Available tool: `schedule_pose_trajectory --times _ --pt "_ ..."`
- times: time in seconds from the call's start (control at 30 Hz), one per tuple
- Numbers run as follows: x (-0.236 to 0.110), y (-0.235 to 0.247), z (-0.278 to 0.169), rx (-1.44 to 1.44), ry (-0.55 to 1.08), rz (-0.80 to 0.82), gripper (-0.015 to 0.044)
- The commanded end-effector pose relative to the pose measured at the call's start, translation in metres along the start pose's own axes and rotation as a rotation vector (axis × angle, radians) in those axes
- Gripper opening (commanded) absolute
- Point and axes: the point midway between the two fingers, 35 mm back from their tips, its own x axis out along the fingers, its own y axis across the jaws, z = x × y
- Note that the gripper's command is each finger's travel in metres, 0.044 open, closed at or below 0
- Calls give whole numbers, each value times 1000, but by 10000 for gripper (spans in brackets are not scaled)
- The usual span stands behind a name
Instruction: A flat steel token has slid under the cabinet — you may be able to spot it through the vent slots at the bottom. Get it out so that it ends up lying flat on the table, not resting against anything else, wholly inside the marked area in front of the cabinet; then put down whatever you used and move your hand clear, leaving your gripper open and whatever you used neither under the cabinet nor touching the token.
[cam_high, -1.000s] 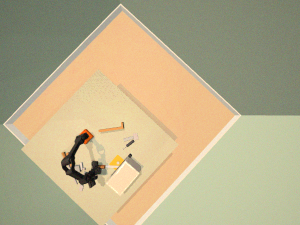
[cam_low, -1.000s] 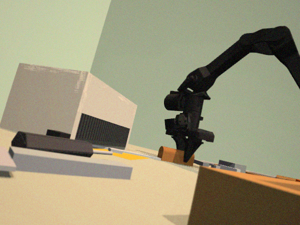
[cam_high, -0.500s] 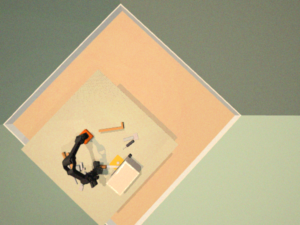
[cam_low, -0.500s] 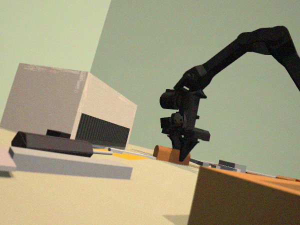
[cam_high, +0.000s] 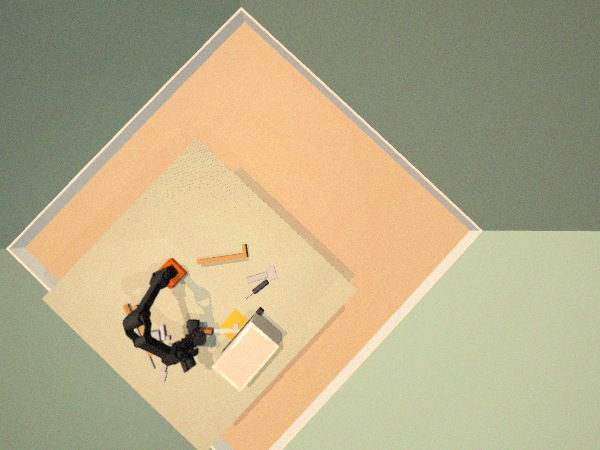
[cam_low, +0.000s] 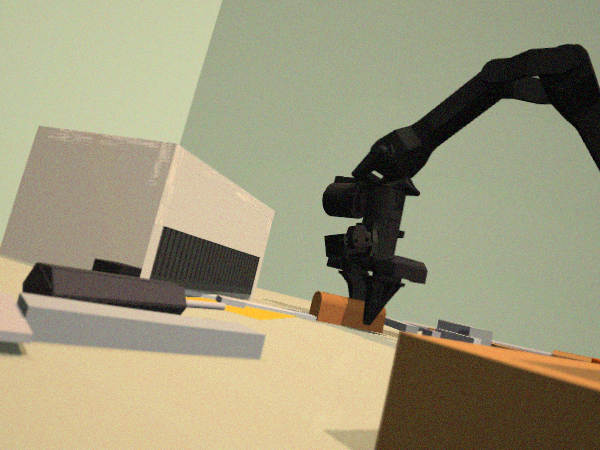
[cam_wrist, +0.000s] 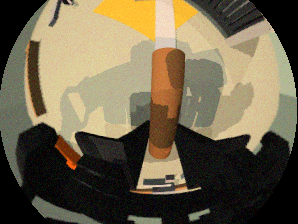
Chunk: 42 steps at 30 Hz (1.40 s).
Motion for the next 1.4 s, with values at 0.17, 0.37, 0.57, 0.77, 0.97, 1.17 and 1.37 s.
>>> schedule_pose_trajectory --times 0.17,0.37,0.57,0.77,0.97,1.17,1.37 --pt "1 9 1 2 -5 9 0" --pt "1 8 -7 2 -4 8 0" --pt "1 7 -18 2 -3 8 0" --pt "1 6 -29 2 -2 8 0" --pt "2 5 -40 2 -1 8 0" --pt "2 4 -50 2 0 8 0" --pt "2 3 -61 2 1 8 0"
